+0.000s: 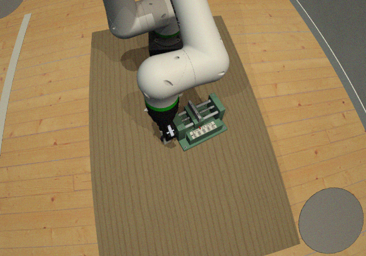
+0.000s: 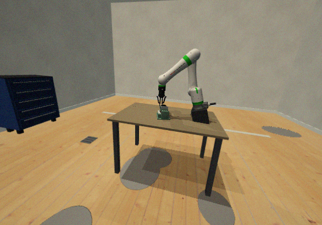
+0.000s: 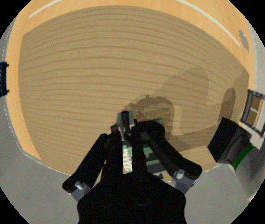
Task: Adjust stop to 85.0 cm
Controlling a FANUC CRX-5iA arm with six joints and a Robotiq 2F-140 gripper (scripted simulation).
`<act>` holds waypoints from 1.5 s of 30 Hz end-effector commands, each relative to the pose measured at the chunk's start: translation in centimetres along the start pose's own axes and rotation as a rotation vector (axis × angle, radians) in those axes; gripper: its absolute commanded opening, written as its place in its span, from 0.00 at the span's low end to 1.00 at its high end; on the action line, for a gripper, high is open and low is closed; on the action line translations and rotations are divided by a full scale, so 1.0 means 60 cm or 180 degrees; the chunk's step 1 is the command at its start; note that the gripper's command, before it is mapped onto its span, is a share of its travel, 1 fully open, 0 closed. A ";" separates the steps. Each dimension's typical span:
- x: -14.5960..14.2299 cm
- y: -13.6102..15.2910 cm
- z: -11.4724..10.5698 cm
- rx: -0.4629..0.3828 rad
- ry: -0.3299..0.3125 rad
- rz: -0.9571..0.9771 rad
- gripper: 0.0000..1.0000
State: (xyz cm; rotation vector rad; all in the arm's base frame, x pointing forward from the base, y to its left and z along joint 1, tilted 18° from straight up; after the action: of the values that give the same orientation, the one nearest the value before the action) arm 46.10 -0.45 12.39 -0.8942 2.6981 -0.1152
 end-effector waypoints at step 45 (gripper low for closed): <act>0.100 0.017 0.015 0.0000 0.0001 0.0000 0.04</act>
State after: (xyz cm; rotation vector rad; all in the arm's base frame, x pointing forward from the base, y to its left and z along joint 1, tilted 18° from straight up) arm 41.44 -3.07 9.55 -0.8942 2.6987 -0.1151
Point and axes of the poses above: the point where the finger pads meet when closed, its own z axis out along the fingers, its own x axis across the jaws, y = z × x, the point moved 3 cm from there along -z, back along the fingers, and after that the axes turned 10 degrees about -z, right-handed, at the moved point
